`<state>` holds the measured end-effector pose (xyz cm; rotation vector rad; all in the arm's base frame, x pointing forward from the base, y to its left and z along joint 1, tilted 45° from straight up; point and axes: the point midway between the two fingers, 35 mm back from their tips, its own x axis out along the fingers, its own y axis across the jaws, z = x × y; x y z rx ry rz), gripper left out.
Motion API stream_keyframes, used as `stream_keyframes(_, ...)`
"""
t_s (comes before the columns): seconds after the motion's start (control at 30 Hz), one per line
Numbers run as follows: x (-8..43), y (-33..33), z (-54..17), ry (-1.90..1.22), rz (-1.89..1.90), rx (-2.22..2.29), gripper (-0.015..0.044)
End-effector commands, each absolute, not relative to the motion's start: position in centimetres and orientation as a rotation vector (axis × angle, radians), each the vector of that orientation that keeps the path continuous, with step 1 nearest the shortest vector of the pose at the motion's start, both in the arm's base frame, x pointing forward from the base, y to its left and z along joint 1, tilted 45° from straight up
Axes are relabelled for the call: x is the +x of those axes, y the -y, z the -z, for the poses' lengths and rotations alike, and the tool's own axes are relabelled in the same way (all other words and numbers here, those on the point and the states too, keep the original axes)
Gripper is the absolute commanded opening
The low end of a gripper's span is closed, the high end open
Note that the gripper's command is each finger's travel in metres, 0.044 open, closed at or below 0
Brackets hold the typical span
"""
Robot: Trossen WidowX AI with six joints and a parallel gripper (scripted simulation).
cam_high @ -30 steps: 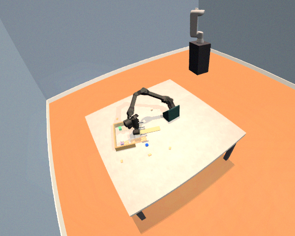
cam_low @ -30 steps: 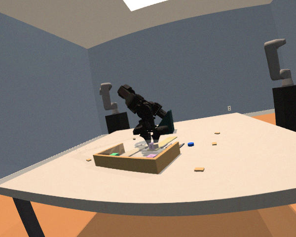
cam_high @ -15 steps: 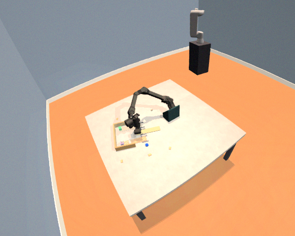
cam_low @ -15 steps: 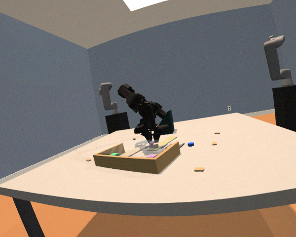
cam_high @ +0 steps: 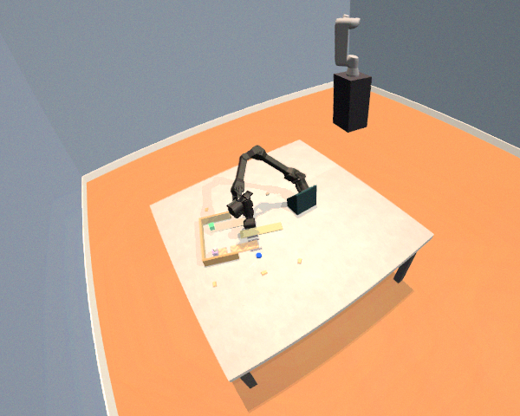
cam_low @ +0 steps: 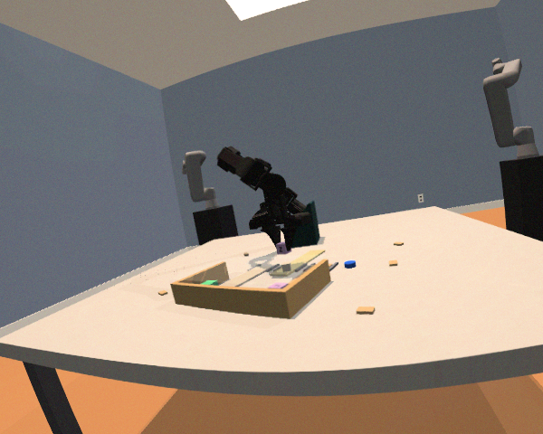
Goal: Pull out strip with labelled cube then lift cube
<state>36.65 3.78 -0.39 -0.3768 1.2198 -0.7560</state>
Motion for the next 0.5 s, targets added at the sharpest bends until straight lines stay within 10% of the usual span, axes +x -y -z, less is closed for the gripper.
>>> stream_keyframes(0.0, 35.9, -3.9, 0.1, -1.216, 0.754, -0.367, 0.0)
stream_keyframes(0.47, 30.8, -3.1, 0.4, -1.218, 0.754, -0.369, 0.0)
